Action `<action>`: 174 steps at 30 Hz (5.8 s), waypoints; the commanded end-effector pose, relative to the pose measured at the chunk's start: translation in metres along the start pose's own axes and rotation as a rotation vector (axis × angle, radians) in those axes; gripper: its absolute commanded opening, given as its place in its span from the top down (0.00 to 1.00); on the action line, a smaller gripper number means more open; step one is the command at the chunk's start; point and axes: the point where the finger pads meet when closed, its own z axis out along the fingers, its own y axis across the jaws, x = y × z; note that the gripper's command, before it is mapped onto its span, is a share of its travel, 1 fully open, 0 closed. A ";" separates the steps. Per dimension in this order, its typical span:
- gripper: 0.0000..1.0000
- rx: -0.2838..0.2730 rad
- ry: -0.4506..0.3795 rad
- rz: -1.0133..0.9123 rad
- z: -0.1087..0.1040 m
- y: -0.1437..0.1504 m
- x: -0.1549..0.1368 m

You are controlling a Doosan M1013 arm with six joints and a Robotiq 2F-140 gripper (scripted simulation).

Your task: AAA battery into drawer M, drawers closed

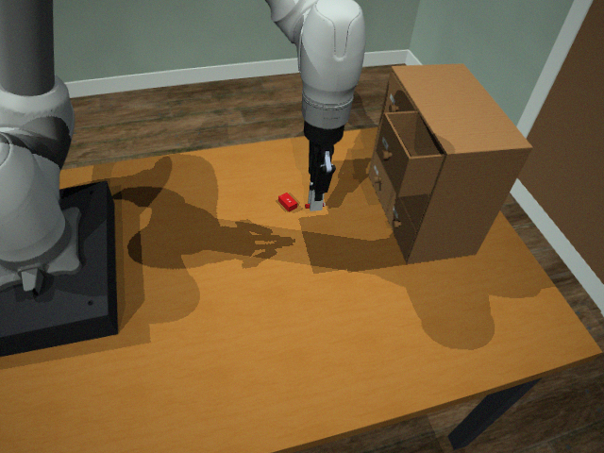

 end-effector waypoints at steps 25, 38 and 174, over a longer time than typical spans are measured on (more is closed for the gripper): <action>0.97 0.000 0.000 0.000 -0.092 0.000 0.000; 0.97 0.000 0.000 0.000 -0.148 0.000 0.000; 0.97 0.006 1.060 -0.003 -0.216 -0.002 -0.024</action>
